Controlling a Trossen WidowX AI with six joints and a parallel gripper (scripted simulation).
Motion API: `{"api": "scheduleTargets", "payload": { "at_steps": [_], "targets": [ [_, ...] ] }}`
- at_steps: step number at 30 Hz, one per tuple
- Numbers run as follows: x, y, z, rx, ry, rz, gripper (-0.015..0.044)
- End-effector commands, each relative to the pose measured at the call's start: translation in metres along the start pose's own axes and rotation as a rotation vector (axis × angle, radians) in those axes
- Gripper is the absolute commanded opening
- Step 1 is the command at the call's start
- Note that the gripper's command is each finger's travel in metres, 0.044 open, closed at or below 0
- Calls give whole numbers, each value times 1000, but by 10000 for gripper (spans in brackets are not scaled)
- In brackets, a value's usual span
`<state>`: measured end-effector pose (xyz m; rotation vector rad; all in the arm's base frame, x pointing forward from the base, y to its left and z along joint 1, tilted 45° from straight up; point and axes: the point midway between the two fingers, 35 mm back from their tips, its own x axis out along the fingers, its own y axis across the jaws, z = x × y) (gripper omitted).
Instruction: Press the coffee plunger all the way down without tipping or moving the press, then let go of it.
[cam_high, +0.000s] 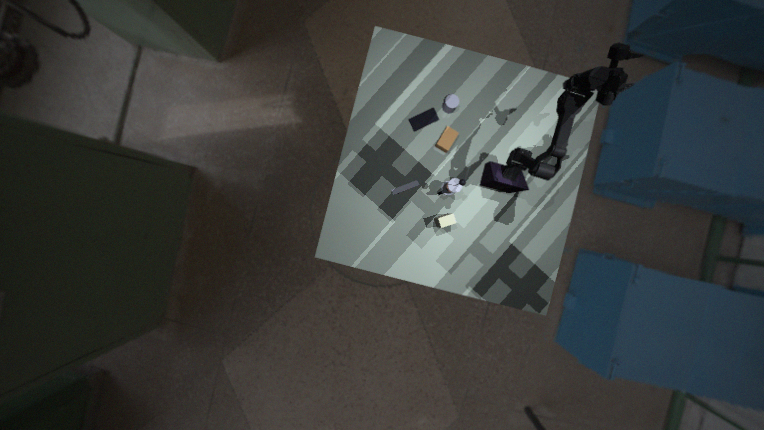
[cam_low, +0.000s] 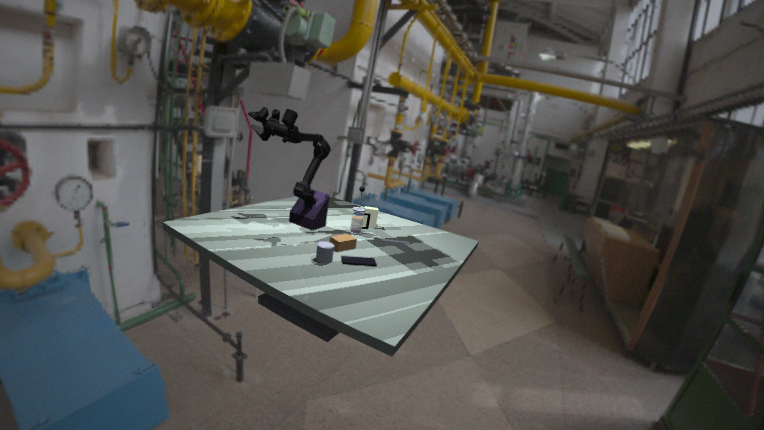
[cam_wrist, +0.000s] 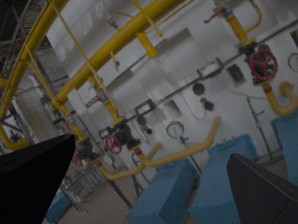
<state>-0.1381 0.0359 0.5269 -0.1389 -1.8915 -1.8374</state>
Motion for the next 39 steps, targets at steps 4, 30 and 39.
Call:
{"api": "scheduleTargets", "payload": {
  "at_steps": [4, 30, 39],
  "targets": [
    [7, -1, -91, -89, 293, 47, 440],
    [-190, 21, -292, -313, 1271, 547, 440],
    [-341, 13, -278, -389, 1652, 881, 440]
  ]
}}
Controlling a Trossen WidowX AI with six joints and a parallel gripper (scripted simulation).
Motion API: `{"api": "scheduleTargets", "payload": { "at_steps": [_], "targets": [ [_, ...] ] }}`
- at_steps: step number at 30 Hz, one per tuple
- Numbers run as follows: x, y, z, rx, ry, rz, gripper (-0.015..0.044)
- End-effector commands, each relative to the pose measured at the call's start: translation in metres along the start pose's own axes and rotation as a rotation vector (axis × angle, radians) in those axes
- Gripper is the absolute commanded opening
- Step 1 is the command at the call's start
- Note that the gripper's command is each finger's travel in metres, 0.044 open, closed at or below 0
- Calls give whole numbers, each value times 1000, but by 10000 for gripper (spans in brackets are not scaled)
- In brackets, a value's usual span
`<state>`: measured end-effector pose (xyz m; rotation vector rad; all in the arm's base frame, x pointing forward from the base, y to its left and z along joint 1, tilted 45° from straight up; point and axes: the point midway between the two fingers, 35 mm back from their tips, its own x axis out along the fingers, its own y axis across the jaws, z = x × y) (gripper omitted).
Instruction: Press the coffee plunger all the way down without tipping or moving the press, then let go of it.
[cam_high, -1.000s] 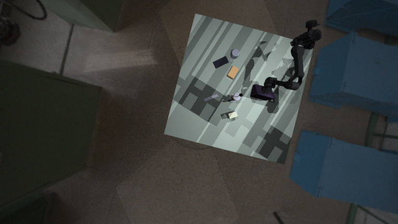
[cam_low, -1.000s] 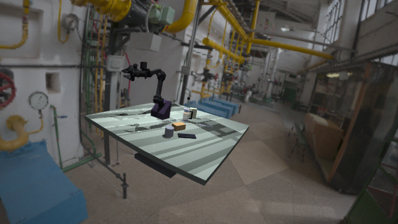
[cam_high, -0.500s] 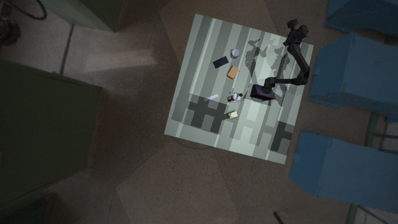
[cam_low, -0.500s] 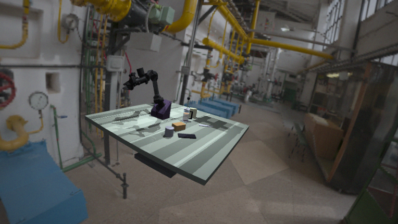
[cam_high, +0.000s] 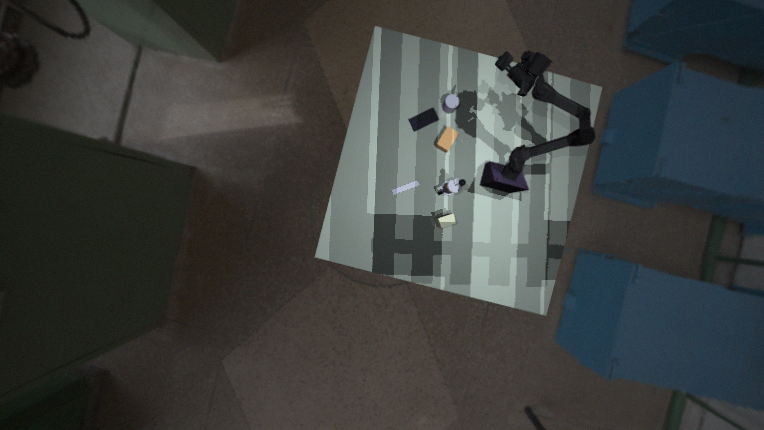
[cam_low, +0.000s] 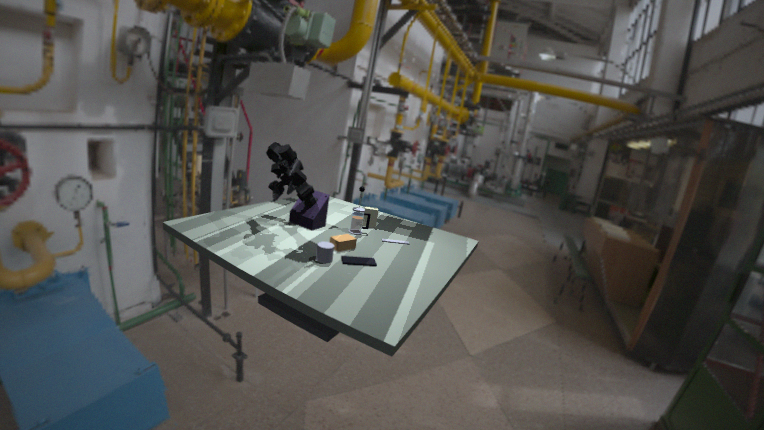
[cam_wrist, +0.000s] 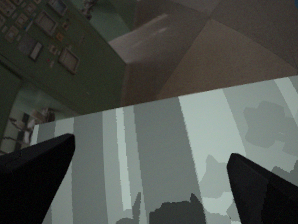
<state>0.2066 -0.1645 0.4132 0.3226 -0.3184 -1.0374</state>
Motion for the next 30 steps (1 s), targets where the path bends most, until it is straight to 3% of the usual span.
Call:
{"api": "scheduleTargets", "payload": {
  "at_steps": [1, 7, 15, 23, 30],
  "targets": [
    [-12, 39, -53, -98, 151, 128, 440],
    [-61, 92, -134, -280, 360, 334, 440],
    [-169, 126, -223, -580, 557, 639, 440],
    [-291, 107, -281, -951, 610, 959, 440],
    [-385, 53, -310, -1307, 500, 1252, 440]
  ]
}}
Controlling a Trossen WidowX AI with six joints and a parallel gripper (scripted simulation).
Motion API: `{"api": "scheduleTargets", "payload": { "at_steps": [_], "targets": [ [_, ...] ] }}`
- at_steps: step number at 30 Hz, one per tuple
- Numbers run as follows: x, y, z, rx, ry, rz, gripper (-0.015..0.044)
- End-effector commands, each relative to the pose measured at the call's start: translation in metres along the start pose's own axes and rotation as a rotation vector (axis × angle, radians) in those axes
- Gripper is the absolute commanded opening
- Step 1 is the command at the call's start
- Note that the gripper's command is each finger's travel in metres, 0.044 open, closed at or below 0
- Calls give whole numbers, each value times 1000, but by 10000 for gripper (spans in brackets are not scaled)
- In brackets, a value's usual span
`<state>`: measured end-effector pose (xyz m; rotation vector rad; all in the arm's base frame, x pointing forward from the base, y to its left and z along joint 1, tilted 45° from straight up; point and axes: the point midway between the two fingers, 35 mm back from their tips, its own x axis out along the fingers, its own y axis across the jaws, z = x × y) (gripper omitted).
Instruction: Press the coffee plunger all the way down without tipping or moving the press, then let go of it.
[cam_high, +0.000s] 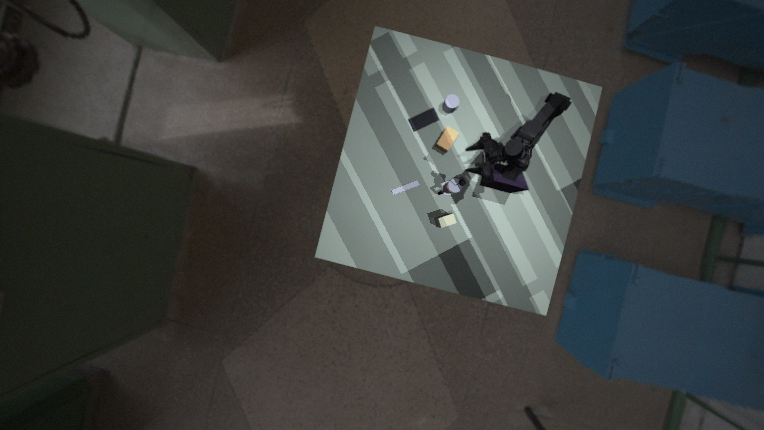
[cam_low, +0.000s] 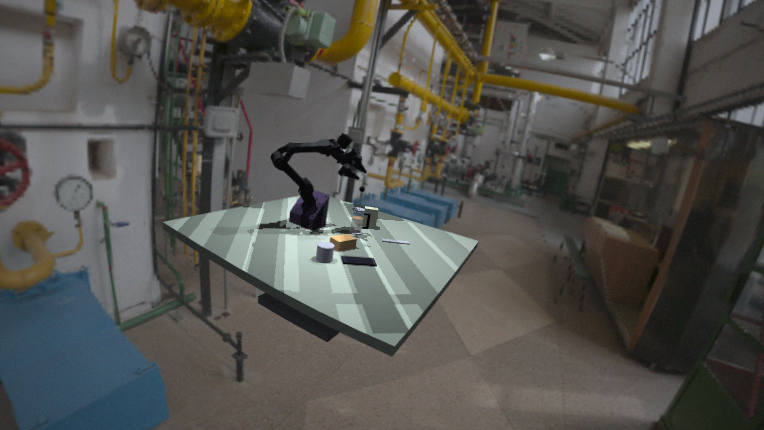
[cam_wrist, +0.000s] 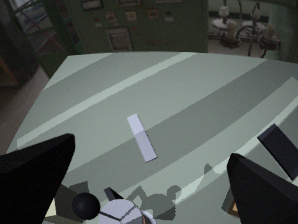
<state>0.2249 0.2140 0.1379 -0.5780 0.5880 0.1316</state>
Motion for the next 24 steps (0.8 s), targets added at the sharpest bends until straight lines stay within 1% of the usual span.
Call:
{"api": "scheduleTargets", "payload": {
  "at_steps": [1, 3, 5, 8, 14, 24],
  "targets": [
    [-20, 48, -31, -259, -1, 63, 440],
    [-28, 63, -43, -352, -9, 83, 440],
    [-28, 65, -46, -364, -11, 85, 440],
    [-20, 62, -56, -365, -10, 88, 440],
    [3, 51, -92, -370, -10, 95, 440],
    [11, 52, -93, -369, -8, 95, 440]
  ]
}}
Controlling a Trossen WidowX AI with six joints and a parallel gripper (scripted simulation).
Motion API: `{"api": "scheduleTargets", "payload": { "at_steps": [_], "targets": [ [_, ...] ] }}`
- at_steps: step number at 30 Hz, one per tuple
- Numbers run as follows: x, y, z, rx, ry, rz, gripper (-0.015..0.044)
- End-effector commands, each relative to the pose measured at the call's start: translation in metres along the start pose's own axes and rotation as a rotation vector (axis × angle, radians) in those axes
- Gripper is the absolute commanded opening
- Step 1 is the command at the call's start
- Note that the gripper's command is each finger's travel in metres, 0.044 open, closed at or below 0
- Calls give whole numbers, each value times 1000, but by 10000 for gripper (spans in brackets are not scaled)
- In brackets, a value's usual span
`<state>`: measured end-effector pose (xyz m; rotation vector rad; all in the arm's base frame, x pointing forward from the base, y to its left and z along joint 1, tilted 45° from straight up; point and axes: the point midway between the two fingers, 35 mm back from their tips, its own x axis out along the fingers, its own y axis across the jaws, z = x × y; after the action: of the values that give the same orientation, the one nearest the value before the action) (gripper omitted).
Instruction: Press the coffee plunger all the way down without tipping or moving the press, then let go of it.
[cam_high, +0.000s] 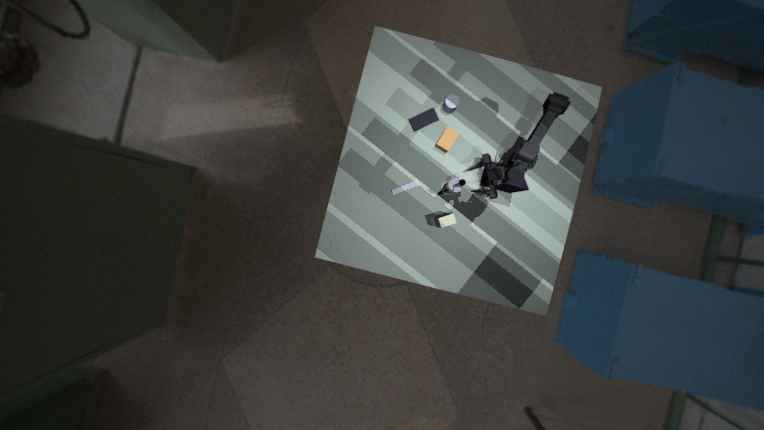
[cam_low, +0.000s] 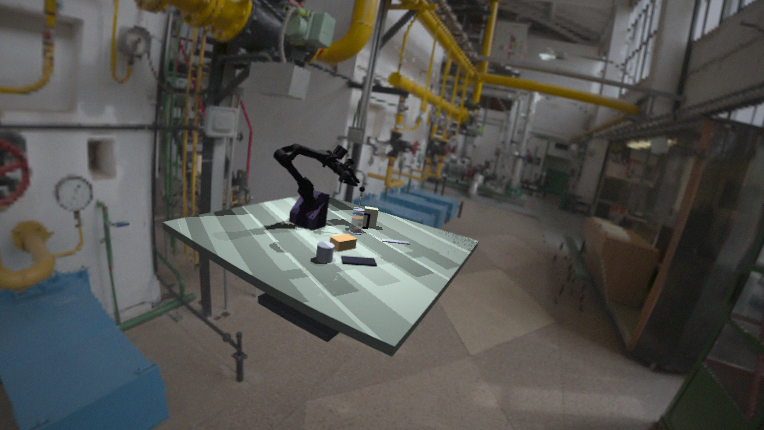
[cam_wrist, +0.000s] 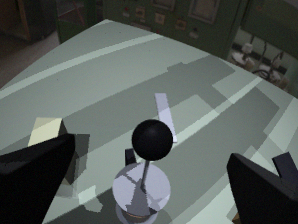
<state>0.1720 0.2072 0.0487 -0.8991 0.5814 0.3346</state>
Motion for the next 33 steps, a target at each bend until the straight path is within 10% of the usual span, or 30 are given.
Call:
{"api": "scheduleTargets", "payload": {
  "at_steps": [1, 21, 33],
  "targets": [
    [6, 1, -3, -7, 6, 2, 440],
    [36, -1, -3, -6, 2, -2, 440],
    [36, -1, -3, -6, 2, -2, 125]
  ]
}}
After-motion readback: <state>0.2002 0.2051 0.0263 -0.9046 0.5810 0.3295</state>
